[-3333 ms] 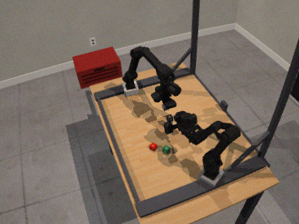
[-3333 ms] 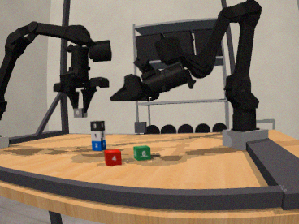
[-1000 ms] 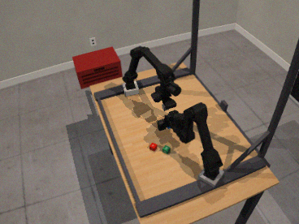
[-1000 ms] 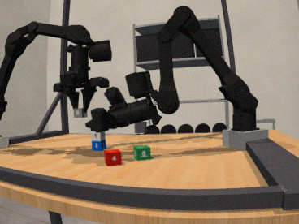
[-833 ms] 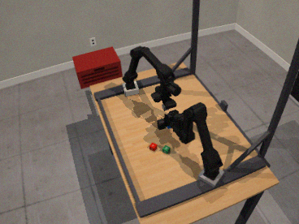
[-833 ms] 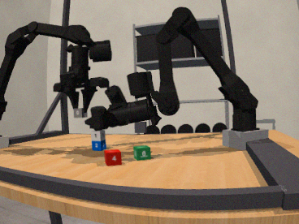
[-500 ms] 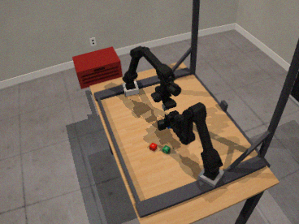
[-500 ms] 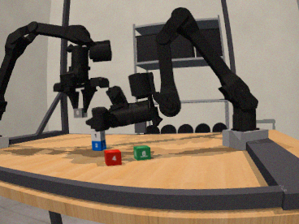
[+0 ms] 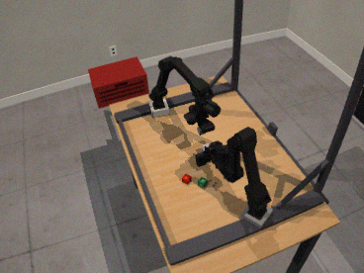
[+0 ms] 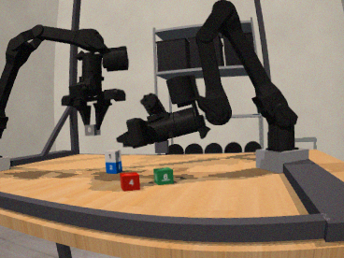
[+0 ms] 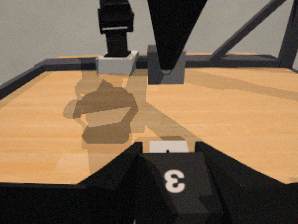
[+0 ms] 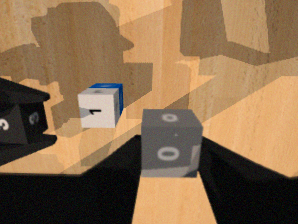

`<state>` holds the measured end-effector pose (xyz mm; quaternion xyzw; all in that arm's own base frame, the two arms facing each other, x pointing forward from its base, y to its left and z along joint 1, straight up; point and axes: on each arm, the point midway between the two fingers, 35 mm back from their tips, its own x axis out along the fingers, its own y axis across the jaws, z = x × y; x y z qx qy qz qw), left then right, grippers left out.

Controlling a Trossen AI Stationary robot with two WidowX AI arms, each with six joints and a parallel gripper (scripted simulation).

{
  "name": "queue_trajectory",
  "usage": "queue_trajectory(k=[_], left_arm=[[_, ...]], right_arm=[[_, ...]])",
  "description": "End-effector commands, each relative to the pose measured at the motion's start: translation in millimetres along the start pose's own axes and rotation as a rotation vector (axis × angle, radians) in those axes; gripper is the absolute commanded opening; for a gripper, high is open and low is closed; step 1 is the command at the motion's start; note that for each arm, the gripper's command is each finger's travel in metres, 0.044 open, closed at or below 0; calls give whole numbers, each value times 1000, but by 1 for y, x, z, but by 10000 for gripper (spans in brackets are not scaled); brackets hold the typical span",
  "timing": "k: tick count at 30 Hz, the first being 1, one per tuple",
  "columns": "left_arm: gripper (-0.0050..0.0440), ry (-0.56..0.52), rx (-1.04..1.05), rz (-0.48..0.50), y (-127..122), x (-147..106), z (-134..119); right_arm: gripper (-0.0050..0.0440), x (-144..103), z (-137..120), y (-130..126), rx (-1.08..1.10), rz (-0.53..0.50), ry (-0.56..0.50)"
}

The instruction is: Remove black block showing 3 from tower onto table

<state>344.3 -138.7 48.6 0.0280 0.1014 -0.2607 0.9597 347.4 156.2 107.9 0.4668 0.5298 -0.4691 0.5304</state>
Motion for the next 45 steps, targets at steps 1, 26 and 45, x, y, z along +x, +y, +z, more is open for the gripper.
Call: queue_trajectory(k=[1, 26, 45], left_arm=[[-50, -11, 10, 1, 1, -16, 8], [-50, 188, 136, 104, -7, -43, -57], [312, 210, 169, 114, -7, -45, -64]], right_arm=[[-50, -11, -1, 2, 1, 35, 13], [-50, -11, -1, 2, 1, 35, 13], [-50, -11, -1, 2, 1, 35, 13]])
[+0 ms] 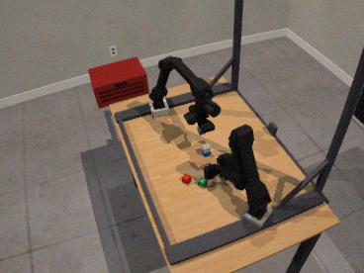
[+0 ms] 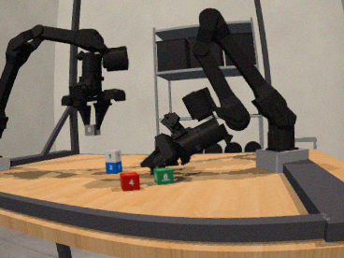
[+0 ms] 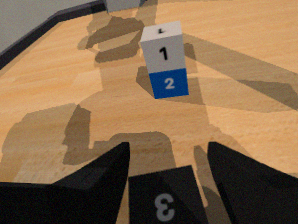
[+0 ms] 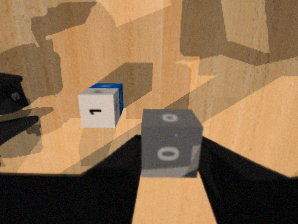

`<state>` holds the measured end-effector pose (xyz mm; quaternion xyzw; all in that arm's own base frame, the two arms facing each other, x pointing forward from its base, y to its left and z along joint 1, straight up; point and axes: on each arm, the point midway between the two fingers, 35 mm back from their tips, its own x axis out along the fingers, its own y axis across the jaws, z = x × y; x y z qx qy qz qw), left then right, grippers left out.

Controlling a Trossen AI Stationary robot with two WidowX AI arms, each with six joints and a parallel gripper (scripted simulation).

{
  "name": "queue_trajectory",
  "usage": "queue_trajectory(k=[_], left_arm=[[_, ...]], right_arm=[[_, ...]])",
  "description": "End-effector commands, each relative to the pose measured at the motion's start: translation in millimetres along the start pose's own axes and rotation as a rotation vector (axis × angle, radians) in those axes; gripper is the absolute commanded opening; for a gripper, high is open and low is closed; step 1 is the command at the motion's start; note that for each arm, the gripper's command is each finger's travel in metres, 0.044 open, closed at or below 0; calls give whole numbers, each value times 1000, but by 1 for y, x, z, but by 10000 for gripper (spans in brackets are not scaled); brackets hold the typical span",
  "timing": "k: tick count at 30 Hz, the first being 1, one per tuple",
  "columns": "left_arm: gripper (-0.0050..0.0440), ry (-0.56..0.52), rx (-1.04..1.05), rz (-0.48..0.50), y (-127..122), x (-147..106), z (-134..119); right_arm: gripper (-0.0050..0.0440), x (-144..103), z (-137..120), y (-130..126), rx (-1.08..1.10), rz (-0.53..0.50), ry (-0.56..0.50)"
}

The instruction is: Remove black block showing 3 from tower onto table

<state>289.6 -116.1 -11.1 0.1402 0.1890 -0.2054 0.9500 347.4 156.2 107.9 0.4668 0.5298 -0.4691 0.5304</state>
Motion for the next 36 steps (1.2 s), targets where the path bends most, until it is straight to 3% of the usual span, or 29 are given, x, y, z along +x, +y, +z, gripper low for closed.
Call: queue_trajectory(k=[1, 4, 6, 14, 23, 36], left_arm=[[336, -19, 16, -12, 4, -3, 6], [400, -29, 38, -62, 11, -12, 5], [400, -29, 38, -62, 11, -12, 5], [400, -138, 18, -212, 26, -47, 8], [400, -155, 17, -229, 27, -52, 8], [400, -150, 12, -231, 27, -50, 7]], right_arm=[[-50, -11, -1, 2, 1, 35, 13], [-50, -11, -1, 2, 1, 35, 13], [-50, -11, -1, 2, 1, 35, 13], [-50, -11, -1, 2, 1, 35, 13], [-50, -11, -1, 2, 1, 35, 13], [-50, -11, 0, 60, 0, 31, 10]])
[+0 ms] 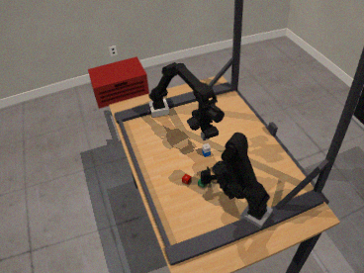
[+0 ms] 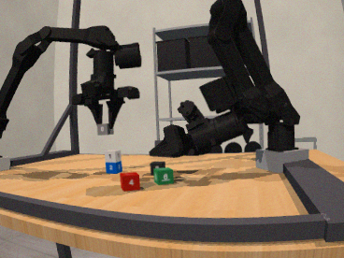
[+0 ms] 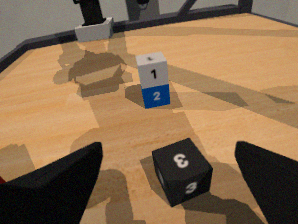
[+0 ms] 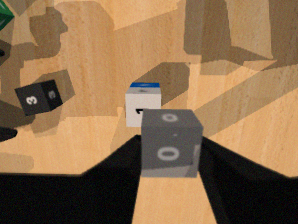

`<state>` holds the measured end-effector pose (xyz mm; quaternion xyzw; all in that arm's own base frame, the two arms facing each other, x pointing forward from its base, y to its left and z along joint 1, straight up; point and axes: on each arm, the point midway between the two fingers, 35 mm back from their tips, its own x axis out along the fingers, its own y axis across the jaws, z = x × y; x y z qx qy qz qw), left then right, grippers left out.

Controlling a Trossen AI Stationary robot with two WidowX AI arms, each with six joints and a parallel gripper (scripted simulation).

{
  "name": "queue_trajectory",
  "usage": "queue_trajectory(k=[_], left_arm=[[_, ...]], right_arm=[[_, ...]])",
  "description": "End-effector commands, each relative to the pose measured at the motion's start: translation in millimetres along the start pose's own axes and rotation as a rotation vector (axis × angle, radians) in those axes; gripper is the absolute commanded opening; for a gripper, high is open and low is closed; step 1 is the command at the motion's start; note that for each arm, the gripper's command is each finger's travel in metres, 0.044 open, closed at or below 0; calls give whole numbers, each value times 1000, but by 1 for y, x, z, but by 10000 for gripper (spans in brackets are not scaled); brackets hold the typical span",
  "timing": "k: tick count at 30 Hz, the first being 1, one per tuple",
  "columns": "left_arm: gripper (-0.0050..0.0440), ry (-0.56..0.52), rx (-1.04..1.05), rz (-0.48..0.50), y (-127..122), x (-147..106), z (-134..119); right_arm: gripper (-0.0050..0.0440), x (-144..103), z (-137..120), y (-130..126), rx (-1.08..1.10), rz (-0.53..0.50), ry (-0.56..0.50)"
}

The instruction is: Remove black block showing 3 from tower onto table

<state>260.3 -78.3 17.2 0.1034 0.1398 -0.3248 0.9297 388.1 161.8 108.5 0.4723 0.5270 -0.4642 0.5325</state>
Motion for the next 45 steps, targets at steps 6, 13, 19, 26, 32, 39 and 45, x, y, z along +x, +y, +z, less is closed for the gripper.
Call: queue_trajectory(k=[6, 13, 19, 26, 32, 39, 45], left_arm=[[400, -14, 13, 5, 1, -1, 4], [400, -14, 13, 5, 1, -1, 4], [400, -14, 13, 5, 1, -1, 4], [400, -14, 13, 5, 1, -1, 4], [400, -14, 13, 5, 1, -1, 4], [400, -14, 13, 5, 1, -1, 4], [400, -14, 13, 5, 1, -1, 4]], right_arm=[[-50, -9, -1, 23, -4, 16, 6], [-50, 22, 0, 19, -2, -2, 1], [-50, 13, 0, 21, 0, 24, 8], [-50, 13, 0, 20, 0, 24, 8], [-50, 13, 0, 20, 0, 24, 8], [-50, 15, -2, 21, 0, 24, 8], [-50, 20, -3, 20, 0, 24, 8]])
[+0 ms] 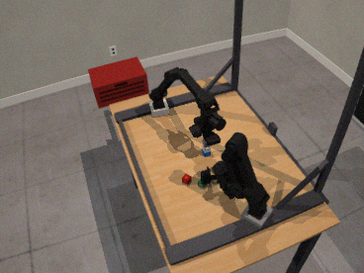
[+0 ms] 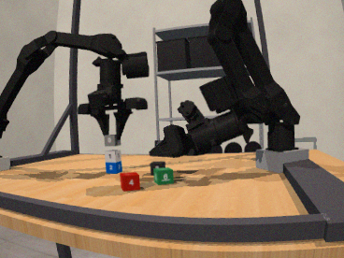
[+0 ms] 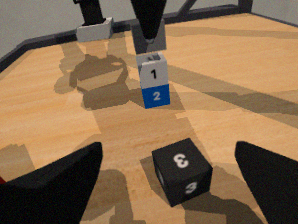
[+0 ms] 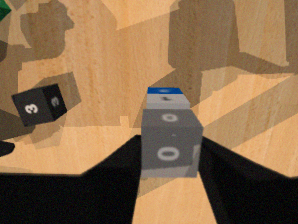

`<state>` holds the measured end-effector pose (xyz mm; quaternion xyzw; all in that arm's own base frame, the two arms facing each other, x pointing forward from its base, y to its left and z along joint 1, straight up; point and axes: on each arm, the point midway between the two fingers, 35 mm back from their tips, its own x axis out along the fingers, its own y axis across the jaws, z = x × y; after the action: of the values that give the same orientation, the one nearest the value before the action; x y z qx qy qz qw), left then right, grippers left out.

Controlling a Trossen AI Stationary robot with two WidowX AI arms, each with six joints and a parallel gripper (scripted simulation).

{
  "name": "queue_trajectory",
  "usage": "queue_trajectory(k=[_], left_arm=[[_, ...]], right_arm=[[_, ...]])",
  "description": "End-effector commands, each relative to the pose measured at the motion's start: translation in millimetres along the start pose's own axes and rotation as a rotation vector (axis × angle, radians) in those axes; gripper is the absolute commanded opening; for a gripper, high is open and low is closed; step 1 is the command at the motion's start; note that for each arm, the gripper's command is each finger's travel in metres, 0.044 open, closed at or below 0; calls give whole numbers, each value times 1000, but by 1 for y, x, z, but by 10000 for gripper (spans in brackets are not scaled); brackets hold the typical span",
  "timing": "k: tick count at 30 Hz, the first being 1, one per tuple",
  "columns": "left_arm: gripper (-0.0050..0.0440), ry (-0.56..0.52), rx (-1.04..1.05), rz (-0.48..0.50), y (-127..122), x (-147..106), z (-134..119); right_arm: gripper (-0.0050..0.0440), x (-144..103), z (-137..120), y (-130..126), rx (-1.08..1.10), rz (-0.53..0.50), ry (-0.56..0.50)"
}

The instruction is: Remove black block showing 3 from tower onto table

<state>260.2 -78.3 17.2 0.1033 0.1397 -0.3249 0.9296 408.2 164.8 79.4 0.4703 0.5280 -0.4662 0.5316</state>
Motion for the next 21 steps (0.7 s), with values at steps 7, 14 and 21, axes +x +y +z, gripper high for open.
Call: queue_trajectory(k=[7, 14, 21], left_arm=[[400, -13, 13, 5, 1, -1, 4], [400, -13, 13, 5, 1, -1, 4], [400, -13, 13, 5, 1, -1, 4]], right_arm=[[-50, 0, -1, 2, 0, 30, 10], [24, -3, -1, 3, -1, 41, 11], [192, -3, -1, 3, -1, 41, 11]])
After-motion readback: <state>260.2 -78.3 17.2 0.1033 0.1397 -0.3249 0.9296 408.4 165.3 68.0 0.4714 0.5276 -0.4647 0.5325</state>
